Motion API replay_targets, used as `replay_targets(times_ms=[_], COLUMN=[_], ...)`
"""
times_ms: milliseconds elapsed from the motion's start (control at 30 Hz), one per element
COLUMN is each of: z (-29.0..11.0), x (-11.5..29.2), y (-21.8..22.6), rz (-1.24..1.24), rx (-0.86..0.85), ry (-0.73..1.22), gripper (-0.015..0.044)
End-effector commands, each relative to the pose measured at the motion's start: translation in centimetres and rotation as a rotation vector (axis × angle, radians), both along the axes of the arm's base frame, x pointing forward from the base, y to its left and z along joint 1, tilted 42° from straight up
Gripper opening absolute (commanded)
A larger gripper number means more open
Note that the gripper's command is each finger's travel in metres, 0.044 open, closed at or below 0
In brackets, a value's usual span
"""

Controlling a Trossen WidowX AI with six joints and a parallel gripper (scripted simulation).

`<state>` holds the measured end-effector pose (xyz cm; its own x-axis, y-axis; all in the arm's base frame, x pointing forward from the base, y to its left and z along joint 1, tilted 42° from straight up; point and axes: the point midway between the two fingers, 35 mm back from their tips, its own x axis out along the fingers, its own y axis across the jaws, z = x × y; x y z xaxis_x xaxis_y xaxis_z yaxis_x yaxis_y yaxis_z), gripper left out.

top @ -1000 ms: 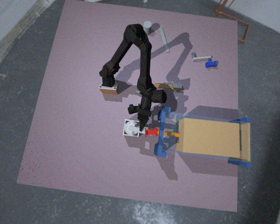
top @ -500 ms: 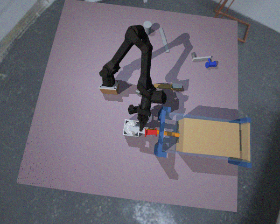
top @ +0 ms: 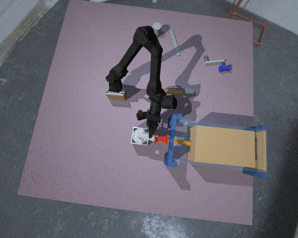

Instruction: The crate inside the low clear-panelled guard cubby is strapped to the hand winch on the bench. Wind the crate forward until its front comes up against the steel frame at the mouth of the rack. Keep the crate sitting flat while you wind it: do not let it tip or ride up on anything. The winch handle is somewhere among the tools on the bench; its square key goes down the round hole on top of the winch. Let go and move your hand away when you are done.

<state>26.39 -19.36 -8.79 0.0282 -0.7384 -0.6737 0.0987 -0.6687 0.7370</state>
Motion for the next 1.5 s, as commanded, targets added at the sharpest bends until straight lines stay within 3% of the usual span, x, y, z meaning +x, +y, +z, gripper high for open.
replay_targets(times_ms=[0,1400,1467], z=[0.3,-0.7,-0.6], x=[-0.1,-0.5,-0.3], y=[0.0,0.9,0.8], rz=[-0.011,0.006,0.005], rx=[-0.015,-0.009,-0.01], ry=[-0.007,-0.014,-0.017], gripper=[0.0,0.0,0.0053])
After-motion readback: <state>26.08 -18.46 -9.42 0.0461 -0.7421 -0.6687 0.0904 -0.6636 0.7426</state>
